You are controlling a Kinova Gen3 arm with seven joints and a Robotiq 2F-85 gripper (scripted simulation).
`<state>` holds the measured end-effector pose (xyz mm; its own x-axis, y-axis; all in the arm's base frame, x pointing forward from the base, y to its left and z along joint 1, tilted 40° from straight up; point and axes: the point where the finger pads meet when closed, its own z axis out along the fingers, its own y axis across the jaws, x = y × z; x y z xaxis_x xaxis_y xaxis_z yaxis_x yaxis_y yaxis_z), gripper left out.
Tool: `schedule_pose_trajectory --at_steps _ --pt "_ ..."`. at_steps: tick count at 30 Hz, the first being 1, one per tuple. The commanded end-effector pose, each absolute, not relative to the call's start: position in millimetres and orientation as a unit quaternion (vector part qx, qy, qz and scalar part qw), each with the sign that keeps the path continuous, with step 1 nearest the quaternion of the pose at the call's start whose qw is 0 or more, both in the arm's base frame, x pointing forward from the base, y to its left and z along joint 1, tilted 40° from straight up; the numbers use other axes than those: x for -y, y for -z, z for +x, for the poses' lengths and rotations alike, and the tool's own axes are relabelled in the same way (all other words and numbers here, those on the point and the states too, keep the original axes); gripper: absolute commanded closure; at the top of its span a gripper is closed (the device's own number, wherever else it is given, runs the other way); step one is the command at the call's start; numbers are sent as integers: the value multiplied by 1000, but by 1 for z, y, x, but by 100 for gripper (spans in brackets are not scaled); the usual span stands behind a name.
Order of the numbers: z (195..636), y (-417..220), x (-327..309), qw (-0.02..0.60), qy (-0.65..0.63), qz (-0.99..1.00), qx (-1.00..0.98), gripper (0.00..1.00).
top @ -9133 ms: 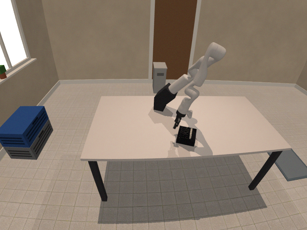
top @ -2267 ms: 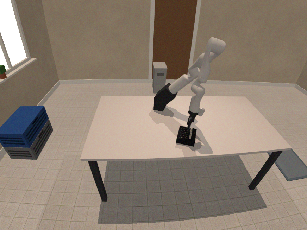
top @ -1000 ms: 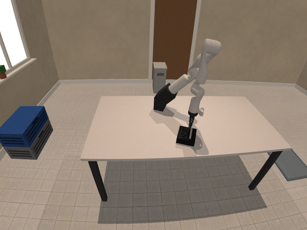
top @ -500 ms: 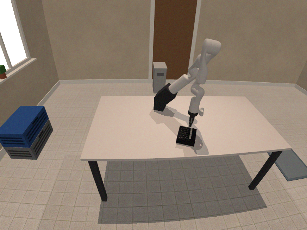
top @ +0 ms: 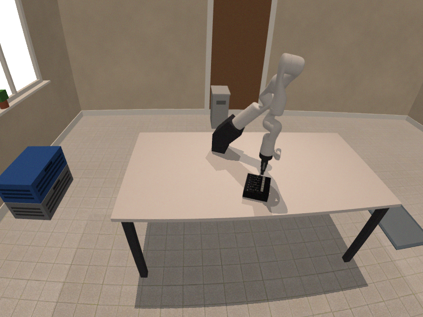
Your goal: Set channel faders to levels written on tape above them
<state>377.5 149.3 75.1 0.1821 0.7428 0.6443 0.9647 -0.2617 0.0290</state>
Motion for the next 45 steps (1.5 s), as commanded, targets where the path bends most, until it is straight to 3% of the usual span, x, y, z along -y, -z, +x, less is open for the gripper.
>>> schedule_pose_trajectory --at_steps 1,45 --pt "378 -75 -149 197 281 -743 574 100" --pt "381 -58 -163 197 282 -743 574 100"
